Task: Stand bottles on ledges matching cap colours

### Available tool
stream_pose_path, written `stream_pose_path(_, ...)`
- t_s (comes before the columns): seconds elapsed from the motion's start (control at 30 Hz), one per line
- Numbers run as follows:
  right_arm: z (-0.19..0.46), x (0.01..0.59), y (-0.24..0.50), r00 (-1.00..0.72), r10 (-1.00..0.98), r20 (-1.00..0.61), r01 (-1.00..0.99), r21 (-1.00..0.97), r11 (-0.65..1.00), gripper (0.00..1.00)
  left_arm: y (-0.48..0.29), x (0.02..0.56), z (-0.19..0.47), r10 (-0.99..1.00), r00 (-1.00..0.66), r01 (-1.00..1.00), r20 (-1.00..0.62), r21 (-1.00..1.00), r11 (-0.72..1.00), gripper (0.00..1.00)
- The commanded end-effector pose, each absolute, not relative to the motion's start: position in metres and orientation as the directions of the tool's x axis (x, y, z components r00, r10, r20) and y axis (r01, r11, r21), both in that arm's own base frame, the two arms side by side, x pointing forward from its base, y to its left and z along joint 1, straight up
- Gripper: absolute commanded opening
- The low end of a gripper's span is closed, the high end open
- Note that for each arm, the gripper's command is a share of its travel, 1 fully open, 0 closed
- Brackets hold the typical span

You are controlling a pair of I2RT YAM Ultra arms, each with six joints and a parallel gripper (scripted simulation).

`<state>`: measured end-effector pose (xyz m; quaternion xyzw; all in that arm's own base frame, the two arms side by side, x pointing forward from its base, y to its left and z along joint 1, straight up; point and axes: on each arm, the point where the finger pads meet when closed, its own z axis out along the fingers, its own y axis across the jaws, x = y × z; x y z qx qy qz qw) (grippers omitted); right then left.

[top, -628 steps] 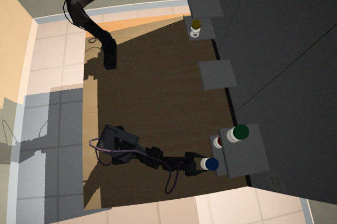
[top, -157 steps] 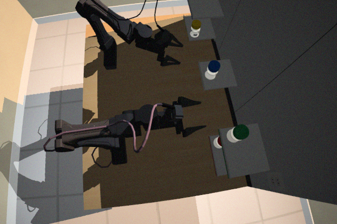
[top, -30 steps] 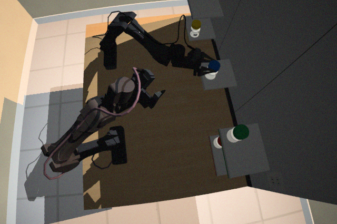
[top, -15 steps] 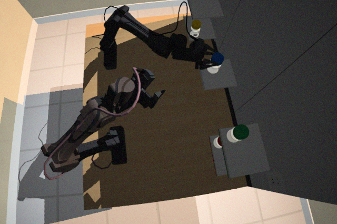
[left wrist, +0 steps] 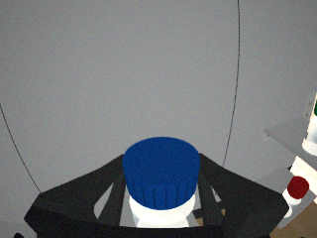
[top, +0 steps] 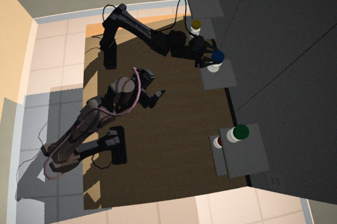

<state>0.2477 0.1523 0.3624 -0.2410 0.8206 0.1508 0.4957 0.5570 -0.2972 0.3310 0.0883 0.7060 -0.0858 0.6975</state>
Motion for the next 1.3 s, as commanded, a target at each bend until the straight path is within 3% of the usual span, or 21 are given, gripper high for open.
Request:
stream_pose_path(0.0, 0.378, 0.244, 0.151, -0.358, -0.227, -0.906, -0.544, 0.005, 0.839, 0.87, -0.304, 0.535, 0.377, -0.049, 0.078, 0.284, -0.996, -0.025, 0.959, 0.50)
stream_pose_path(0.83, 0.378, 0.244, 0.151, -0.358, -0.227, -0.906, -0.544, 0.005, 0.839, 0.87, -0.279, 0.450, 0.375, -0.064, 0.082, 0.274, -0.995, -0.039, 0.961, 0.50)
stream_pose_path(1.27, 0.378, 0.244, 0.151, -0.358, -0.227, -0.906, -0.544, 0.005, 0.839, 0.87, -0.258, 0.447, 0.341, -0.003, 0.012, 0.214, -1.000, -0.001, 0.977, 0.50)
